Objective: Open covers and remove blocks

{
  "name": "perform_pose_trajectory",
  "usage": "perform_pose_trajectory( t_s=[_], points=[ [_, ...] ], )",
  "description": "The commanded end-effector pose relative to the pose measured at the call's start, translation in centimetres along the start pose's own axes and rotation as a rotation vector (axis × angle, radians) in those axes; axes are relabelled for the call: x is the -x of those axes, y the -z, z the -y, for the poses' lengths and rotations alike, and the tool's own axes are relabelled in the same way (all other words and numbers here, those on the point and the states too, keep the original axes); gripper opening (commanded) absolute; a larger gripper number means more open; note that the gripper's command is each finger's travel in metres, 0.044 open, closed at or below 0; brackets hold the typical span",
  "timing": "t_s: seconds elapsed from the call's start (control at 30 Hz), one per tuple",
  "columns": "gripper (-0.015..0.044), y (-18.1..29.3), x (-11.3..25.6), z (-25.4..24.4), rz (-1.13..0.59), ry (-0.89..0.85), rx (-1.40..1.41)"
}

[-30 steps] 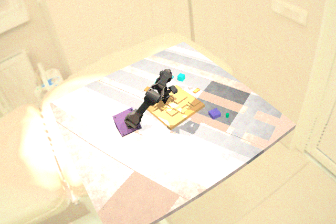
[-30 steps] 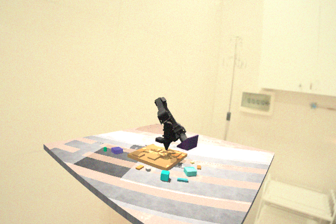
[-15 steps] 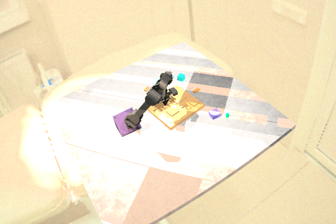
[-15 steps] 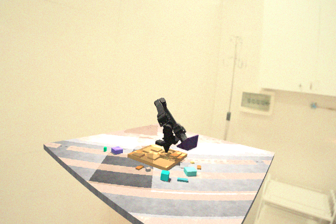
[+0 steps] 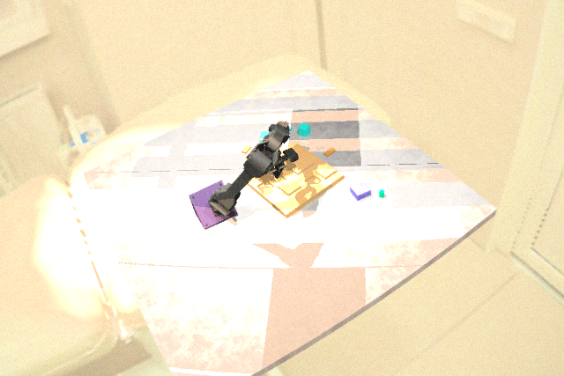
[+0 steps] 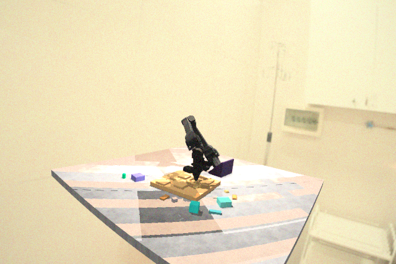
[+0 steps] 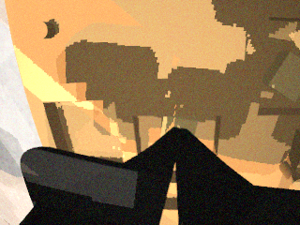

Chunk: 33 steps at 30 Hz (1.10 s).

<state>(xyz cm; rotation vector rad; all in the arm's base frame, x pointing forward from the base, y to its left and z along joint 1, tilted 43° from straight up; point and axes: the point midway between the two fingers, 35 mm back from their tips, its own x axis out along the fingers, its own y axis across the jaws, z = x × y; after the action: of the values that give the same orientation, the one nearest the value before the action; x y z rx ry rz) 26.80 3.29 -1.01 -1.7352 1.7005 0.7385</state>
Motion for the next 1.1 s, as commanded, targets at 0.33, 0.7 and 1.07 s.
perform_pose_trajectory(
  t_s=[0.33,0.7,1.07],
  points=[
    [0.0,1.4,-0.4,0.1,-0.003,0.002,0.005],
    [0.0,1.4,-0.4,0.1,-0.003,0.002,0.001],
    [0.0,1.4,-0.4,0.1,-0.004,0.001,0.62]
  ],
)
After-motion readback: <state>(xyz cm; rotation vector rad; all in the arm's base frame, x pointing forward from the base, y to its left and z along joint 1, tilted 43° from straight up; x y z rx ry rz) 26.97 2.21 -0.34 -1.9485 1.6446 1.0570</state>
